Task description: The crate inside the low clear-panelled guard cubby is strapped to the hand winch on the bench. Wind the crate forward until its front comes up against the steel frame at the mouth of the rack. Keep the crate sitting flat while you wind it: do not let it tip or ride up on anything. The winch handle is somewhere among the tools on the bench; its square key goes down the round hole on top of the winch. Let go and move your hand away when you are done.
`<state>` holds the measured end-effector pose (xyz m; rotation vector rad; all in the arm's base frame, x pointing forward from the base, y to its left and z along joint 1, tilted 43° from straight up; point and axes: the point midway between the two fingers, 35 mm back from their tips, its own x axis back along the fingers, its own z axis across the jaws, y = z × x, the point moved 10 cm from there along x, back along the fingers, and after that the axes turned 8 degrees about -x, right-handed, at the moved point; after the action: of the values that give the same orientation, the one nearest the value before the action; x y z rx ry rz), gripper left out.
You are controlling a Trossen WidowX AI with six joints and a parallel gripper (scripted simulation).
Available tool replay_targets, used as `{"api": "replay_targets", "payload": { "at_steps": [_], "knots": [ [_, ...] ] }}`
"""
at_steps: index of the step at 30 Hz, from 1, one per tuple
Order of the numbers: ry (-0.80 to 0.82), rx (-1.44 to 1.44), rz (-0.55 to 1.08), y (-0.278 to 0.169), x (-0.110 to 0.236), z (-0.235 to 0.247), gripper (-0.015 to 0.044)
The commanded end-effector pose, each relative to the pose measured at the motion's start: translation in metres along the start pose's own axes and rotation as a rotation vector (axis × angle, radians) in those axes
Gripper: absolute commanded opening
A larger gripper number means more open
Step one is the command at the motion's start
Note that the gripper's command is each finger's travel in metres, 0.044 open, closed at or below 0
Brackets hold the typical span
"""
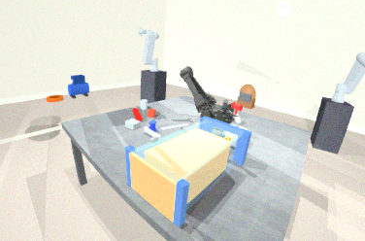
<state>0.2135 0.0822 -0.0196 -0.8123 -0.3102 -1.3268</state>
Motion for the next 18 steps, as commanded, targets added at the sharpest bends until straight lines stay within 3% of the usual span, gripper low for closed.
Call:
{"api": "replay_targets", "payload": {
  "at_steps": [1, 18],
  "knots": [
    [-0.001, 0.0, -0.001, 0.0003, -0.0001, -0.0004, 0.0],
    [-0.001, -0.001, -0.001, 0.0004, -0.0011, -0.0034, 0.0]
  ]
}}
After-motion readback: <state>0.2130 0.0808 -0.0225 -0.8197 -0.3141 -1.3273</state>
